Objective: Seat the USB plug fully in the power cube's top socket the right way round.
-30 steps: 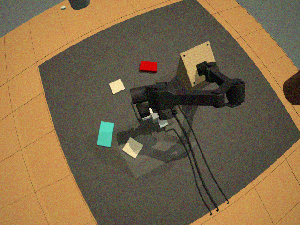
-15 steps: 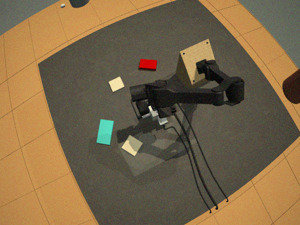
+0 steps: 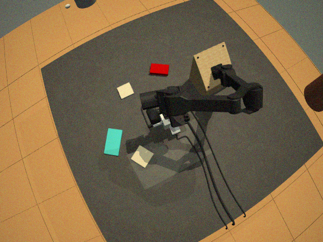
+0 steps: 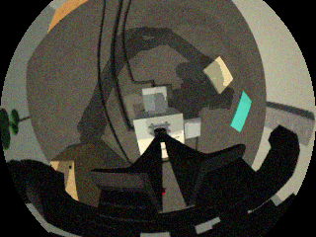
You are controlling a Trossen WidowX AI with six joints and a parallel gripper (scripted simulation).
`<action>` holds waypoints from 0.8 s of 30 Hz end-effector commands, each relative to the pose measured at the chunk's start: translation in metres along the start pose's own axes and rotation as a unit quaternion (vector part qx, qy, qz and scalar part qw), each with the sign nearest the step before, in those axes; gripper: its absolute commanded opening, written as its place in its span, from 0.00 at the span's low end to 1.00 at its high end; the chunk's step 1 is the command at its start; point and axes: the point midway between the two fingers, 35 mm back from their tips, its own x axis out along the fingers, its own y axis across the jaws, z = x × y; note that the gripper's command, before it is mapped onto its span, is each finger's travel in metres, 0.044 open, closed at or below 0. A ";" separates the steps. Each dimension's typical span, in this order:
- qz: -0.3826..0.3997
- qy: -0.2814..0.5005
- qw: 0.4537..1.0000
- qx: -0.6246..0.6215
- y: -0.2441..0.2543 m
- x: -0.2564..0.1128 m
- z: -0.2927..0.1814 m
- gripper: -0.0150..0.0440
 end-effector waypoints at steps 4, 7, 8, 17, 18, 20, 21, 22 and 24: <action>-0.001 -0.002 1.000 0.002 0.000 0.001 0.000 0.25; -0.001 -0.002 1.000 0.002 0.000 0.002 0.000 0.25; -0.001 -0.002 1.000 0.002 0.000 0.002 0.000 0.25; -0.001 -0.002 1.000 0.002 0.000 0.003 0.000 0.25; -0.001 -0.002 1.000 0.002 0.000 0.003 0.000 0.25; -0.001 -0.002 1.000 0.002 0.000 0.003 0.000 0.25; -0.001 -0.002 1.000 0.002 0.000 0.003 0.000 0.25; -0.001 -0.002 1.000 0.002 0.000 0.003 0.000 0.25; -0.001 -0.002 1.000 0.002 0.000 0.004 0.000 0.25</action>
